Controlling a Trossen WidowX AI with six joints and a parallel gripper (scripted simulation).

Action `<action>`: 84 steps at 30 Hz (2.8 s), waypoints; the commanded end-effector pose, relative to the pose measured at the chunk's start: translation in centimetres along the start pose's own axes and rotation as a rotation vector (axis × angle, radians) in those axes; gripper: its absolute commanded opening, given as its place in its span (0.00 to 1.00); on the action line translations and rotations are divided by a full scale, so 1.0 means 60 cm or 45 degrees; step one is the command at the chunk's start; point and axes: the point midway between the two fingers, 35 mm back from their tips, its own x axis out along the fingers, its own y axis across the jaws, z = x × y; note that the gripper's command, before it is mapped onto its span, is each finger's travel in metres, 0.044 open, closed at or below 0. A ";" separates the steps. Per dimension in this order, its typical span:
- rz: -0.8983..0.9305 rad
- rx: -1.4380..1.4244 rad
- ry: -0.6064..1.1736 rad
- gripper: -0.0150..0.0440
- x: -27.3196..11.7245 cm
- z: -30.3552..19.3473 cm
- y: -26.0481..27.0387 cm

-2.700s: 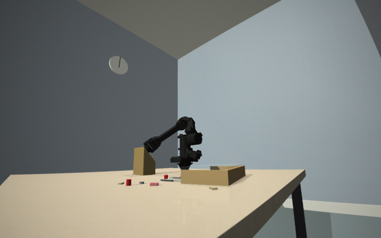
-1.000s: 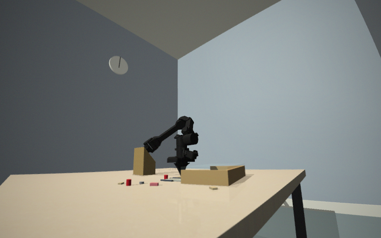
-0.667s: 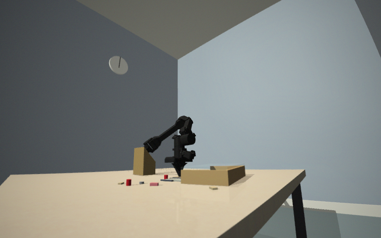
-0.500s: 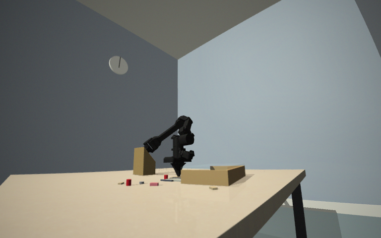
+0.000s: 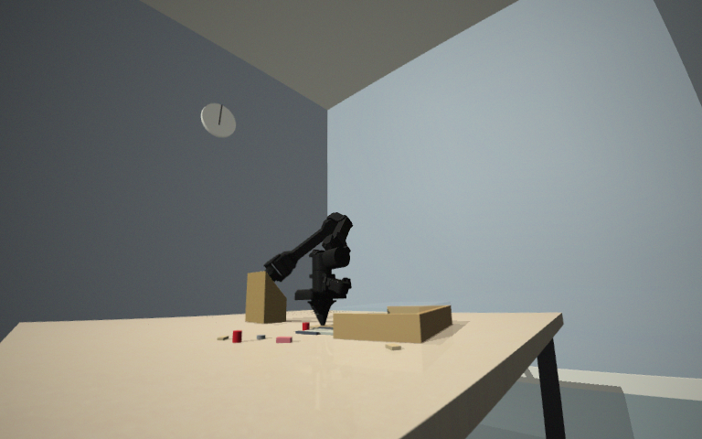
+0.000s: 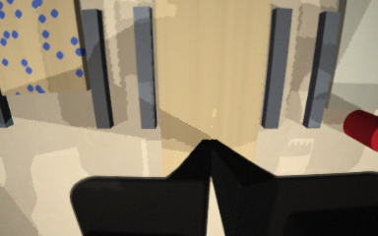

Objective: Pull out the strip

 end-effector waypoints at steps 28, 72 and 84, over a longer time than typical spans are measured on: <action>0.005 0.011 0.024 0.25 0.006 -0.090 0.001; 0.005 0.014 0.027 0.25 0.004 -0.197 0.001; 0.005 0.014 0.027 0.25 0.004 -0.197 0.001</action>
